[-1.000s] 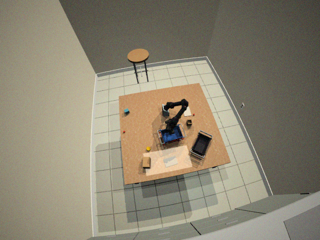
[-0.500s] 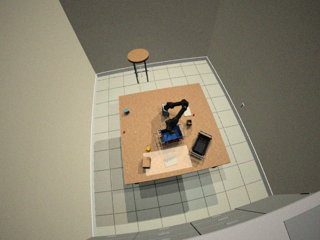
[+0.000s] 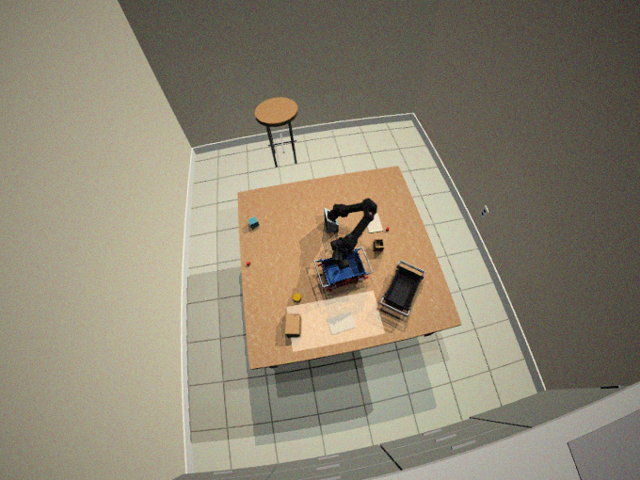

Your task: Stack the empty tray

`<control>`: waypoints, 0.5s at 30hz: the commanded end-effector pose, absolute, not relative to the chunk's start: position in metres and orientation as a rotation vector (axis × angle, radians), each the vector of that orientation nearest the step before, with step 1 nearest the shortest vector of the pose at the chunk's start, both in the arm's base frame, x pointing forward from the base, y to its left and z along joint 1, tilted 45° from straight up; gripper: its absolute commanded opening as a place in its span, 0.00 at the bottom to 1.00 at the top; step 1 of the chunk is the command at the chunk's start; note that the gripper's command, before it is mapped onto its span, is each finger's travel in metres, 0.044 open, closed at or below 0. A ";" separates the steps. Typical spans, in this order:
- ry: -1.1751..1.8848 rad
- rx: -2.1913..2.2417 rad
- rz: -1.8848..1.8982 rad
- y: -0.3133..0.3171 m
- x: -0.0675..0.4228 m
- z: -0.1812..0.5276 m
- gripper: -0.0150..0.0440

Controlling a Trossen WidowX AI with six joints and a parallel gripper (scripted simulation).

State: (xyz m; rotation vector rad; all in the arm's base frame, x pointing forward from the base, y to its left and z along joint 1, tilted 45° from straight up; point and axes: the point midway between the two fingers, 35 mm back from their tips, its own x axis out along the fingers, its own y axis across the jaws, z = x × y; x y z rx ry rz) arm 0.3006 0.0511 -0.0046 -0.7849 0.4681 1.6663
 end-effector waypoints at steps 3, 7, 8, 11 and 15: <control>0.468 -0.785 1.666 0.051 0.301 -0.005 1.00; 0.470 -0.786 1.666 0.047 0.302 -0.001 1.00; 0.471 -0.786 1.665 0.044 0.304 0.002 1.00; 0.474 -0.788 1.664 0.032 0.308 0.013 1.00; 0.479 -0.789 1.664 0.013 0.312 0.031 1.00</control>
